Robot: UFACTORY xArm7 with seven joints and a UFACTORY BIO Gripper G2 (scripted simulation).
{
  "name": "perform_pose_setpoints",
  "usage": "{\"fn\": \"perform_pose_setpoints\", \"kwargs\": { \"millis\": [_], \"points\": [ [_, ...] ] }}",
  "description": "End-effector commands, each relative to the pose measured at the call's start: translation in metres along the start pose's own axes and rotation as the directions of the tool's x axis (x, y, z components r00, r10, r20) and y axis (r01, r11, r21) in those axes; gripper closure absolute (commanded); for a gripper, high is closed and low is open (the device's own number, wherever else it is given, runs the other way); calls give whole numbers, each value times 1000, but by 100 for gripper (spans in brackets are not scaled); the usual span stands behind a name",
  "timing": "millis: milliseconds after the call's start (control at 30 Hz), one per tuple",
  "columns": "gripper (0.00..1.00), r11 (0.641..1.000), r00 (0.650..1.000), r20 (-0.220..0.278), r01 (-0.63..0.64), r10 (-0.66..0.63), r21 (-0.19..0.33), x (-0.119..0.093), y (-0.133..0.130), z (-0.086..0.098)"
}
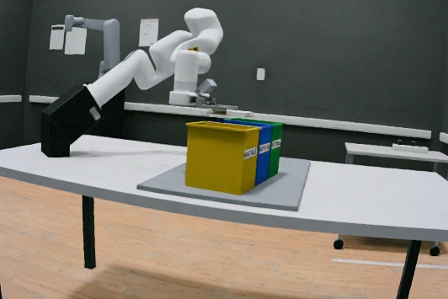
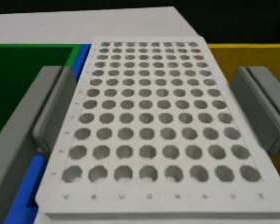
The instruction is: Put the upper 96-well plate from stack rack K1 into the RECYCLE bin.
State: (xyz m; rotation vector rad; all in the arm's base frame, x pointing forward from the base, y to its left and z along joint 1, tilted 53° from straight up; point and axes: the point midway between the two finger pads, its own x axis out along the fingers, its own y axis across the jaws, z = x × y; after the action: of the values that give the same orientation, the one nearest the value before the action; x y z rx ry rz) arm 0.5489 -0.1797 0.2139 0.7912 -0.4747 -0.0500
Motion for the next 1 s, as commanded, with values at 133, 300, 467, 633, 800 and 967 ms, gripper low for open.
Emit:
{"fn": "perform_pose_setpoints", "kwargs": {
  "millis": [133, 300, 467, 633, 800, 967],
  "points": [
    [100, 1000, 1000, 3, -1, 1, -2, 9, -30, 1],
    [100, 1000, 1000, 3, -1, 1, -2, 12, -40, 0],
    [100, 1000, 1000, 3, -1, 1, -2, 16, -56, 0],
    [100, 1000, 1000, 3, -1, 1, -2, 20, -72, 0],
    [100, 1000, 1000, 3, -1, 1, -2, 23, -82, -1],
    [100, 1000, 1000, 3, -1, 1, -2, 27, -98, -1]
  ]
}}
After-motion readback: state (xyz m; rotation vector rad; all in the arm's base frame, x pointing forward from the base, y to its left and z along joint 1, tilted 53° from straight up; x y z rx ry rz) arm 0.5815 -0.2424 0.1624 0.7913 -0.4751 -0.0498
